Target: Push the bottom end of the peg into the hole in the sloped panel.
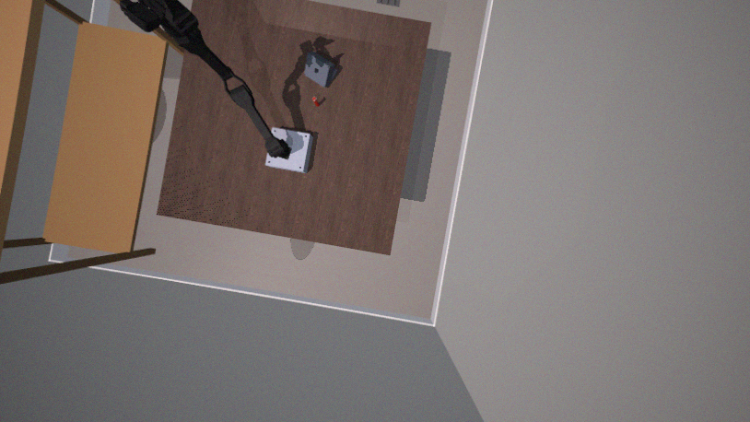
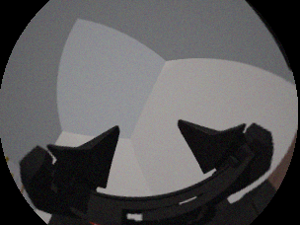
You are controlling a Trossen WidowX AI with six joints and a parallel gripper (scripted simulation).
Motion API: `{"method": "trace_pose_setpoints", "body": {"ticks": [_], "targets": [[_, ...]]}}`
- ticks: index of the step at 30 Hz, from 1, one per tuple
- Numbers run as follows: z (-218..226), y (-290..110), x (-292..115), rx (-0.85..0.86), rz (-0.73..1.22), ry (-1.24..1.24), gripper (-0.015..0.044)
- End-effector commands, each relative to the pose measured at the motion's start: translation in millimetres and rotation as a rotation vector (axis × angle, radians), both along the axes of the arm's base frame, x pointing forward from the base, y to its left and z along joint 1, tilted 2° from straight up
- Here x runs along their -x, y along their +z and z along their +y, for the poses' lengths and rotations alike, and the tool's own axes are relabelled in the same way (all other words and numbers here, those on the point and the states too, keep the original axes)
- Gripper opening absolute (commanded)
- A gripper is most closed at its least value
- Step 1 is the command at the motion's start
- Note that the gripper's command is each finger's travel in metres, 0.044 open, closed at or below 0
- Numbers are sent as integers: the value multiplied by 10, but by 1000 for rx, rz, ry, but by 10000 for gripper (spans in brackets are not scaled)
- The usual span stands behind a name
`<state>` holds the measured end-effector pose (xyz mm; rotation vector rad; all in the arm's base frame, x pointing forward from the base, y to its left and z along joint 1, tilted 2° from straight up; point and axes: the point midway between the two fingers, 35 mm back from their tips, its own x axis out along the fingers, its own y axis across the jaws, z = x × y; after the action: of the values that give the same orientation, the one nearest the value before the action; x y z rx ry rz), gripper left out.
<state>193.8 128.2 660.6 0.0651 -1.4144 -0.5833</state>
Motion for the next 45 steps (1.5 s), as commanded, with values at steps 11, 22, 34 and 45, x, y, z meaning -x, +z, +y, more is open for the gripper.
{"method": "trace_pose_setpoints", "body": {"ticks": [11,22,34,45], "targets": [[-582,135,904,-181,-125,63,440],[-1123,89,1379,-334,-165,99,440],[-1781,-70,1691,-514,-153,125,440],[-2376,-307,1777,-679,-103,157,440]]}}
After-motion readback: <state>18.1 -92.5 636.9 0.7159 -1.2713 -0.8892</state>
